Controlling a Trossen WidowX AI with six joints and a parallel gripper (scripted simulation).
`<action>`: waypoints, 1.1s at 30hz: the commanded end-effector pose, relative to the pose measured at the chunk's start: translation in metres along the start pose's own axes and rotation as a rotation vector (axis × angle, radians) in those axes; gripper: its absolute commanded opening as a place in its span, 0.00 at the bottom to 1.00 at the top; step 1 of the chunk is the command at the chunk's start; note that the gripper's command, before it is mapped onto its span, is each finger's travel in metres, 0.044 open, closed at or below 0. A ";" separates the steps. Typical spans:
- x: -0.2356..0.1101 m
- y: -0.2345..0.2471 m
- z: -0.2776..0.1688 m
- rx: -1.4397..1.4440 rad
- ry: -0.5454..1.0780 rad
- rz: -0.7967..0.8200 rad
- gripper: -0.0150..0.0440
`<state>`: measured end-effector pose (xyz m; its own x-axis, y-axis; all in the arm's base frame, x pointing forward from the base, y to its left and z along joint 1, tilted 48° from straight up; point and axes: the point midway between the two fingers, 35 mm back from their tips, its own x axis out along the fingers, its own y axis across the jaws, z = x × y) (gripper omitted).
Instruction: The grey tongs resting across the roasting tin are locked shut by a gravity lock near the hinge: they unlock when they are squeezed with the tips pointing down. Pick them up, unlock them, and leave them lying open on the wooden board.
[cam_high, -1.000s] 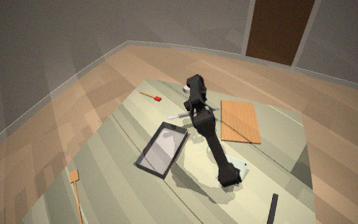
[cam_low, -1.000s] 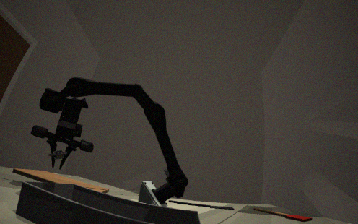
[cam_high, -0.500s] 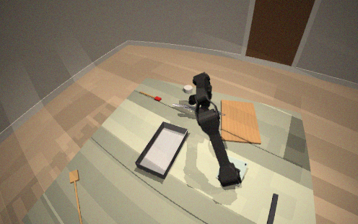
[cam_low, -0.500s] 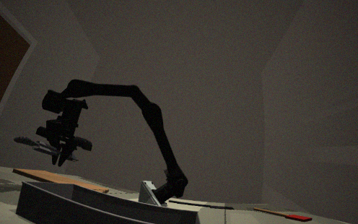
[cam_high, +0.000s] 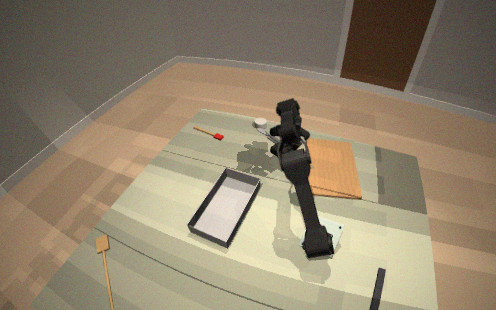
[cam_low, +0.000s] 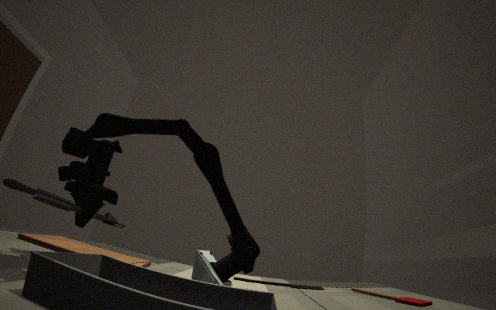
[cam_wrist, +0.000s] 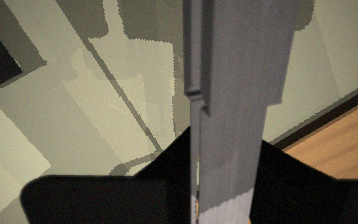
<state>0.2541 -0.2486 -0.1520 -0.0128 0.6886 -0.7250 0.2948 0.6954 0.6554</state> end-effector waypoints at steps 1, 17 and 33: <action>-0.001 -0.011 -0.005 0.168 -0.006 -0.009 0.00; -0.004 -0.039 -0.023 0.777 -0.026 -0.017 0.00; -0.006 -0.065 -0.043 1.386 -0.051 -0.016 0.00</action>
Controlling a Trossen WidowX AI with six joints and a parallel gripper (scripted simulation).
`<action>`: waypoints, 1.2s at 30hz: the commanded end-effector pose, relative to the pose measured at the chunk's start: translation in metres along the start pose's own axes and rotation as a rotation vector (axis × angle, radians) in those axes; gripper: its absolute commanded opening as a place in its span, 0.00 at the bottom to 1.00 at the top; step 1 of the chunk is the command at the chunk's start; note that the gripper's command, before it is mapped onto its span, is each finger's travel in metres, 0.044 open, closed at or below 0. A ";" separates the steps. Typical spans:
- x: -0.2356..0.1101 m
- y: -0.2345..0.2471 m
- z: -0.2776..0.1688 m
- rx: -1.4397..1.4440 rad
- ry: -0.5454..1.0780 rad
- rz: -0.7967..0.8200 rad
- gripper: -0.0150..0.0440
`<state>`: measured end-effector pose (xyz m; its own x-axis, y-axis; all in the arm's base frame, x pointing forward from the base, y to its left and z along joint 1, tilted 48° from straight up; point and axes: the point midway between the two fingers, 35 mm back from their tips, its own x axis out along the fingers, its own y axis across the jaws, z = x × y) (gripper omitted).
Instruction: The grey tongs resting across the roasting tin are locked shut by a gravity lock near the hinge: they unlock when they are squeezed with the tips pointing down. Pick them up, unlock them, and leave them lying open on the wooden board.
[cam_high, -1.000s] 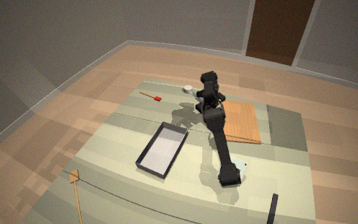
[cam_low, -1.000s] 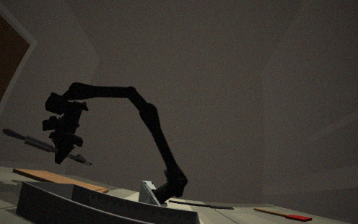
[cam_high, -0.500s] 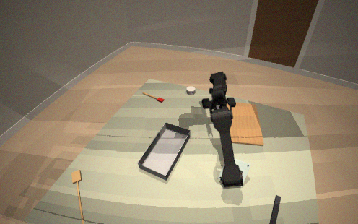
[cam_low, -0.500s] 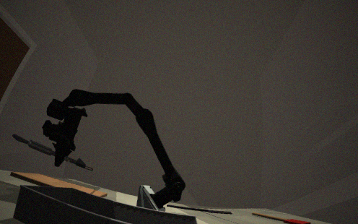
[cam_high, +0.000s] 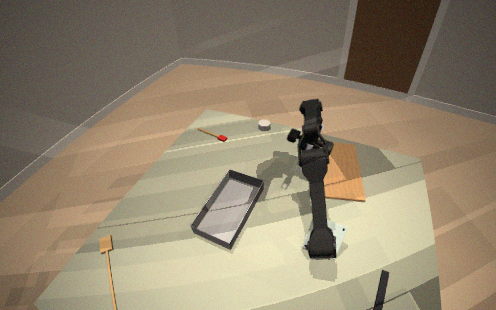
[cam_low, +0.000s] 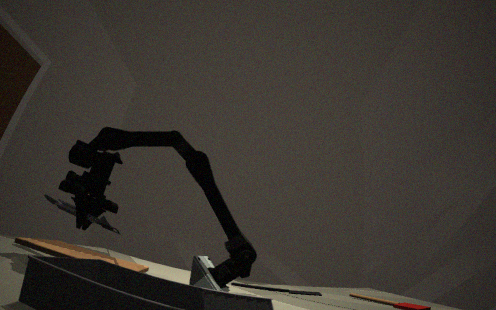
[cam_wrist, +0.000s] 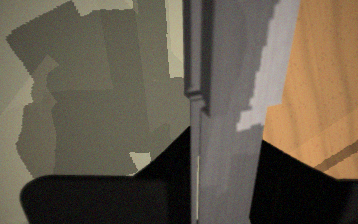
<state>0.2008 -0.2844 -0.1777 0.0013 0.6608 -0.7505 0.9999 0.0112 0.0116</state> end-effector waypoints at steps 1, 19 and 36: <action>0.000 -0.009 0.007 0.168 -0.010 0.000 0.00; 0.000 -0.041 0.027 0.855 -0.025 0.013 0.00; 0.002 -0.072 0.042 1.503 -0.031 0.032 0.00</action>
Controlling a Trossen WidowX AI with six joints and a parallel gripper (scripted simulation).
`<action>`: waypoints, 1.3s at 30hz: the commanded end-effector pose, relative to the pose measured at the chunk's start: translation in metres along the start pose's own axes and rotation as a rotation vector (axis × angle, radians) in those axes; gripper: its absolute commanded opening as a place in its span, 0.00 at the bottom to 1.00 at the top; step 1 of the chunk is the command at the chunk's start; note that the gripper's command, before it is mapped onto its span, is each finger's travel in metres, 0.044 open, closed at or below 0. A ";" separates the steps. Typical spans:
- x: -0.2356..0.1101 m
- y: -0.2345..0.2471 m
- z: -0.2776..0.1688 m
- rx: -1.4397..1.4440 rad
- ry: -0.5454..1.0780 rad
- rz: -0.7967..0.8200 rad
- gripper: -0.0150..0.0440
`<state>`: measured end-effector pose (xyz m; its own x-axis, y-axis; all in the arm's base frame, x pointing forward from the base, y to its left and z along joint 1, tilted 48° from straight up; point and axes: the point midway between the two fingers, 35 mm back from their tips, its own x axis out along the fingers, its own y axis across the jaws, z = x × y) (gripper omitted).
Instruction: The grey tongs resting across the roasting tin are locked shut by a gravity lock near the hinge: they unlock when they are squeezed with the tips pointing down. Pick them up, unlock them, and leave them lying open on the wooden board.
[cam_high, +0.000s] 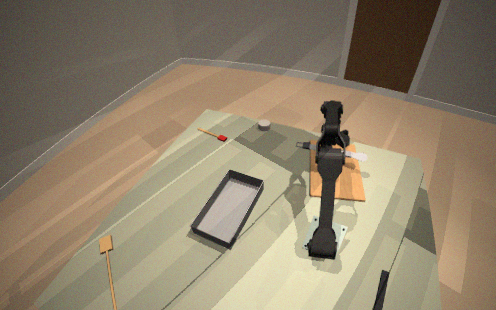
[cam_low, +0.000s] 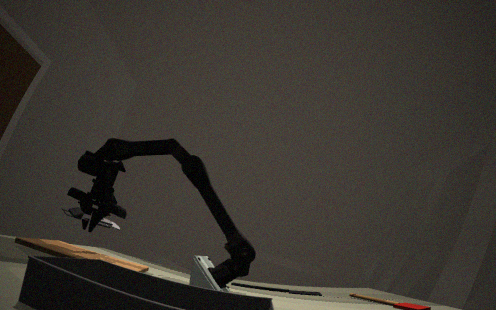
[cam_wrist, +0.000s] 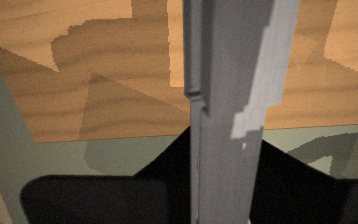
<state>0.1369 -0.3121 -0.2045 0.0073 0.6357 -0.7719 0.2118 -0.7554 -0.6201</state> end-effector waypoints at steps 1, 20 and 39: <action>0.001 0.004 0.010 0.168 -0.004 0.008 0.00; 0.006 0.011 0.048 0.894 0.001 0.021 0.00; 0.011 0.014 0.076 1.448 0.009 0.028 0.00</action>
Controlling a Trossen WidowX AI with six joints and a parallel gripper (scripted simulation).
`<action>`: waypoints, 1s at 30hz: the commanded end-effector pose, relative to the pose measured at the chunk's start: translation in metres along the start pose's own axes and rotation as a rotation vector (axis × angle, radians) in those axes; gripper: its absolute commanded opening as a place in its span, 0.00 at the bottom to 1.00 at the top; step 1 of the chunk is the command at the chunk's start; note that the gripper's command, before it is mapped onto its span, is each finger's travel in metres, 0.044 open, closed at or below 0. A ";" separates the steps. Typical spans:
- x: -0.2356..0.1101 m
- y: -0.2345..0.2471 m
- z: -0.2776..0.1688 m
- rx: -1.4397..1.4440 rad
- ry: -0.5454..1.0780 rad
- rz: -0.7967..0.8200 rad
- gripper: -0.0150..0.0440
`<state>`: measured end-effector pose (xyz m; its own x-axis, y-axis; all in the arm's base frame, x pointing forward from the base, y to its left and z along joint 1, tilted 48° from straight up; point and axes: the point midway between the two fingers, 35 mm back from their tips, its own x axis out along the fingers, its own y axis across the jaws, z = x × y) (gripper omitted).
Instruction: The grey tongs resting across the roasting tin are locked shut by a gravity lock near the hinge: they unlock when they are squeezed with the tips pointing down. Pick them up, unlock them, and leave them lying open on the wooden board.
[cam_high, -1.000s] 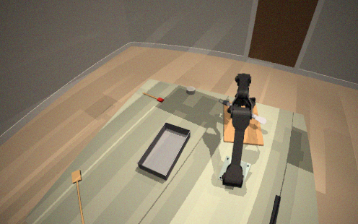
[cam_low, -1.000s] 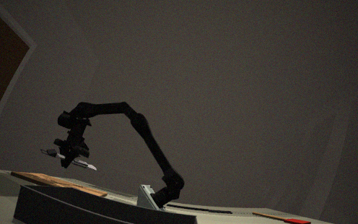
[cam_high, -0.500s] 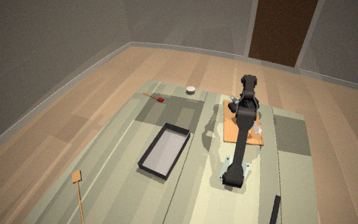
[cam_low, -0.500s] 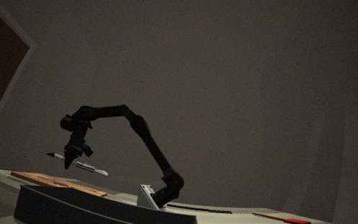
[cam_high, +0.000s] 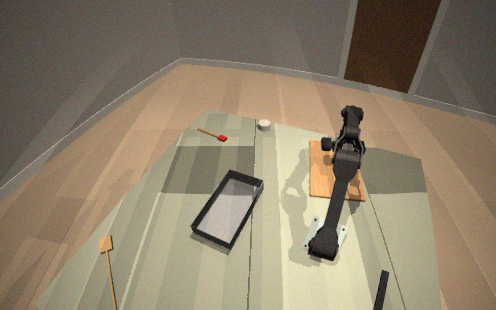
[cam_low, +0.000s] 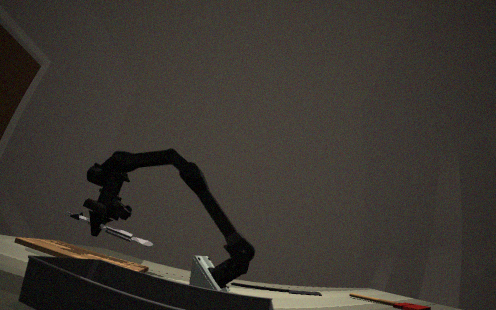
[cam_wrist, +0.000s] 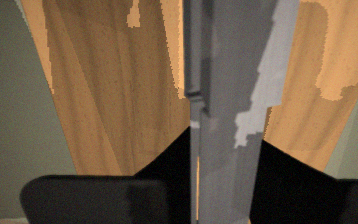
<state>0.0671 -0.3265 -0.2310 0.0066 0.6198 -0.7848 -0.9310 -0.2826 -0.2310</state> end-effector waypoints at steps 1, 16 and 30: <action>0.000 0.002 -0.001 0.037 0.004 0.006 0.00; -0.015 0.004 -0.008 0.041 0.126 0.007 0.00; -0.047 0.006 -0.014 0.045 0.358 0.010 0.00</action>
<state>0.0661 -0.3587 -0.2132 0.0929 0.3797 -0.9204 -0.9460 -0.2548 -0.2006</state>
